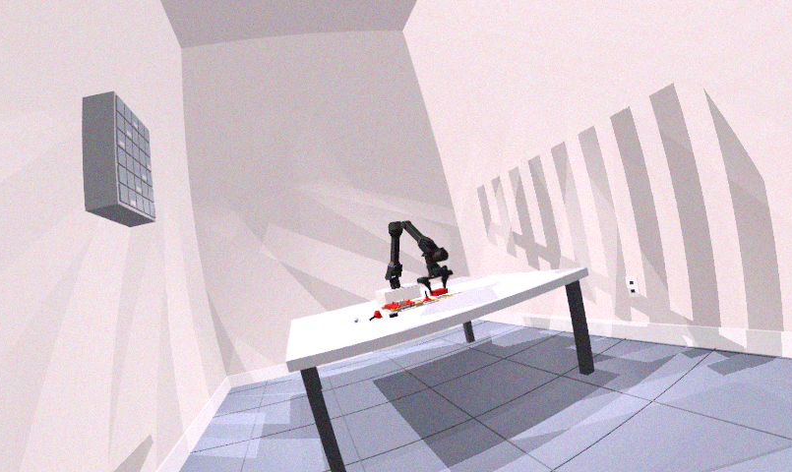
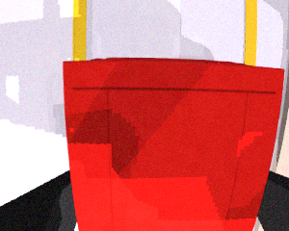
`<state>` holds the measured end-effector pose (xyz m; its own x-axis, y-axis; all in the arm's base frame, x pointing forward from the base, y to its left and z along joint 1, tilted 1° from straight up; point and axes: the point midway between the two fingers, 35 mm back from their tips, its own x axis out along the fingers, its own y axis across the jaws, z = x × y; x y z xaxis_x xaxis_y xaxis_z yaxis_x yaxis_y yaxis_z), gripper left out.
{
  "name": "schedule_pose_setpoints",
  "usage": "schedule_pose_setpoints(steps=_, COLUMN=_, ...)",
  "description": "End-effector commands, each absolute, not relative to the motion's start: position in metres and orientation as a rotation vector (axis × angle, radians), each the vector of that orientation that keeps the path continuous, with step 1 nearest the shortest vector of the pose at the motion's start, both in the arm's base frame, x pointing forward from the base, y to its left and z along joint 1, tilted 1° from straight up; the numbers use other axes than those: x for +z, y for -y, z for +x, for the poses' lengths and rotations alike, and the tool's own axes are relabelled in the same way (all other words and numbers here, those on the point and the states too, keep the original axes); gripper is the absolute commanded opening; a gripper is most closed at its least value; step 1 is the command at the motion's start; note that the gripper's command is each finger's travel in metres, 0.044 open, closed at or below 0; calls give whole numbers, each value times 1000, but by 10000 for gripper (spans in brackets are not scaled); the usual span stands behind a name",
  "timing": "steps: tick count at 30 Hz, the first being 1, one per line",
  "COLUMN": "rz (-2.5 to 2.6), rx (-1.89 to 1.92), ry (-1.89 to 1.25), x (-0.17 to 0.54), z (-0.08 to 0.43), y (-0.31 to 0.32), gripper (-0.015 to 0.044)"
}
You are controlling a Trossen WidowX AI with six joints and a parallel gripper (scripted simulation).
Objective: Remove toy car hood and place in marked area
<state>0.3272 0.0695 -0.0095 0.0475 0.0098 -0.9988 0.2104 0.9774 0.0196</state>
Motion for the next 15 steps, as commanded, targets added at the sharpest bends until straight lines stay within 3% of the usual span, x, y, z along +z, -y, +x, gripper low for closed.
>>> schedule_pose_setpoints(steps=1, rz=179, rx=-161, ry=-1521, x=-14, z=327, y=-69, gripper=0)
schedule_pose_setpoints(steps=15, rz=179, rx=-161, ry=-1521, x=-21, z=327, y=-69, gripper=0)
